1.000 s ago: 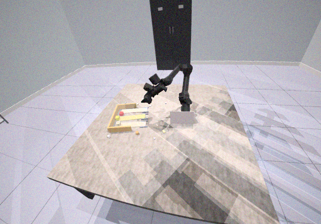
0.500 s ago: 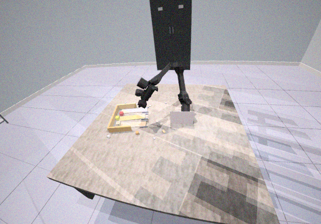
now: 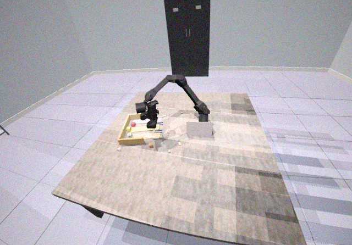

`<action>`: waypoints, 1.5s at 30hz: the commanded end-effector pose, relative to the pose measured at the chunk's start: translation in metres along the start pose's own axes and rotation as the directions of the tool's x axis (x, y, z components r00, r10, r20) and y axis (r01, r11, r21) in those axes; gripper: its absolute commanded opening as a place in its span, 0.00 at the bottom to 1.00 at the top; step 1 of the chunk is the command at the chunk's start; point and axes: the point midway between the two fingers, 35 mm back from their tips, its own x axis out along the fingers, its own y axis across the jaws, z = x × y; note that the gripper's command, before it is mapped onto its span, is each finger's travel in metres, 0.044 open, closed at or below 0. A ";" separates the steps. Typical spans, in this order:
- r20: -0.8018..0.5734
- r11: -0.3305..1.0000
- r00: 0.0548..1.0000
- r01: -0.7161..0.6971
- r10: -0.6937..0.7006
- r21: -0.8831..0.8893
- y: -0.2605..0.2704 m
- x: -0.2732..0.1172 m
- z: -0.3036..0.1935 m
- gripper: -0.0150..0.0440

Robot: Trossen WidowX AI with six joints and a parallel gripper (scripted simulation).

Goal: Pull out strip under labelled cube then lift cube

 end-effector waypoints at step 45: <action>-0.086 1.000 0.996 0.010 -0.010 -0.008 0.001 0.076 -0.005 0.25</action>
